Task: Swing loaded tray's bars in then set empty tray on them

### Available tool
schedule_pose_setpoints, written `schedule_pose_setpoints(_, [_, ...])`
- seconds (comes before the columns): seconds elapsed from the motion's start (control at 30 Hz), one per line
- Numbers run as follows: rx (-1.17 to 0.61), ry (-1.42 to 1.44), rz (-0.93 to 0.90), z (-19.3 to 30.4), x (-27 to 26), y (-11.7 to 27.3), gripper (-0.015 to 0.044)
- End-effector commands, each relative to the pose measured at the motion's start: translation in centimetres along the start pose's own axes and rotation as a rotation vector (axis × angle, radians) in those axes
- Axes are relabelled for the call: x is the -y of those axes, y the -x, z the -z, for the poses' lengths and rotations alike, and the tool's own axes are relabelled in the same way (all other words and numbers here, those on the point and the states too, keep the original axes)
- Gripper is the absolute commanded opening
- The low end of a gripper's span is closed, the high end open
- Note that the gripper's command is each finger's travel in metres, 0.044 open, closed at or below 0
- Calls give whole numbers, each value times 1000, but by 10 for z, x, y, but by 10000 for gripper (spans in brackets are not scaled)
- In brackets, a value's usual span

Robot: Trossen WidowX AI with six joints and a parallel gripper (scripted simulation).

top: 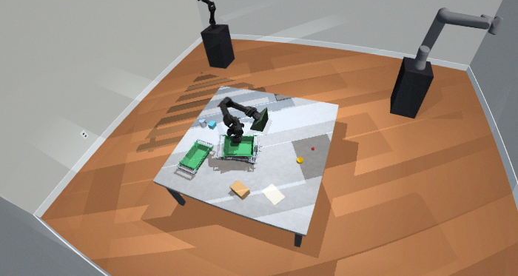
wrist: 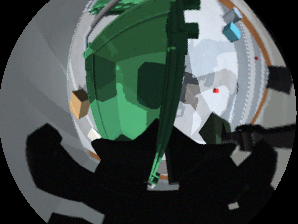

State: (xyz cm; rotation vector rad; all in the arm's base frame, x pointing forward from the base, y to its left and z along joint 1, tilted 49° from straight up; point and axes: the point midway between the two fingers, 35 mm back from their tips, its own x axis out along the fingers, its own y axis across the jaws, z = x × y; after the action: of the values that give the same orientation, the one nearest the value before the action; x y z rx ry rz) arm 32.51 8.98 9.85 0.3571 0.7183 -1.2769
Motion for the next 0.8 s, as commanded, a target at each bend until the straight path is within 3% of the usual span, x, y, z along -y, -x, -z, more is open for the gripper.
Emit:
schedule_pose_setpoints(0.0, [5,-37,-11,0,-1,-5,0])
schedule_pose_setpoints(0.77, [-1,-148,16,4,6,-33,0])
